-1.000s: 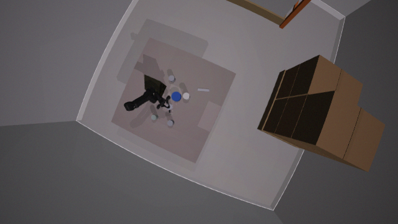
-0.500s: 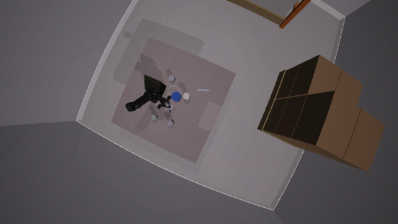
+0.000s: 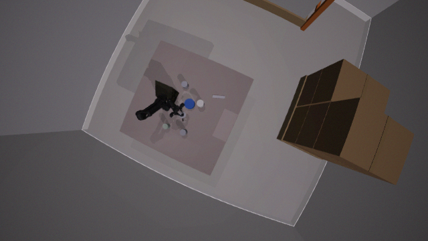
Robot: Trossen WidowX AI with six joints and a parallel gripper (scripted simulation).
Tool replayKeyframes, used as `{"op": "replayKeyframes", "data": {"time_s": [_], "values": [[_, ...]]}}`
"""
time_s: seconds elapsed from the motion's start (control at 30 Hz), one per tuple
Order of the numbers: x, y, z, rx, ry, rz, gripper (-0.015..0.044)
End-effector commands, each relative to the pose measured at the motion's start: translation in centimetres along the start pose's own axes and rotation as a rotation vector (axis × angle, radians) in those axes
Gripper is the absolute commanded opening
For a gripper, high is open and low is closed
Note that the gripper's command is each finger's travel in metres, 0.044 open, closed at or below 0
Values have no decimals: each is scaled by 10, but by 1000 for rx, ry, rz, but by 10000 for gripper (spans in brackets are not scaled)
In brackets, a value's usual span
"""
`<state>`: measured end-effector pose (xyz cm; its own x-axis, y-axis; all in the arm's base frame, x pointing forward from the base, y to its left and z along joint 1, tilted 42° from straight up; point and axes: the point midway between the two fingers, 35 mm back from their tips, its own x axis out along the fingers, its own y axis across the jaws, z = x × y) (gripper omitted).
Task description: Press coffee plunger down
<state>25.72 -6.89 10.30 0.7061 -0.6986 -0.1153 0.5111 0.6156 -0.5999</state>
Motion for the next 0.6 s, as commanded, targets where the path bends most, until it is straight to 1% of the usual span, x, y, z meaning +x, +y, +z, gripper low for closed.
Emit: {"op": "replayKeyframes", "data": {"time_s": [0.0,0.43,0.57], "values": [[1,0,-2,-7,10,-5,117],[1,0,0,-1,1,-1,117],[1,0,0,-1,1,-1,222]]}}
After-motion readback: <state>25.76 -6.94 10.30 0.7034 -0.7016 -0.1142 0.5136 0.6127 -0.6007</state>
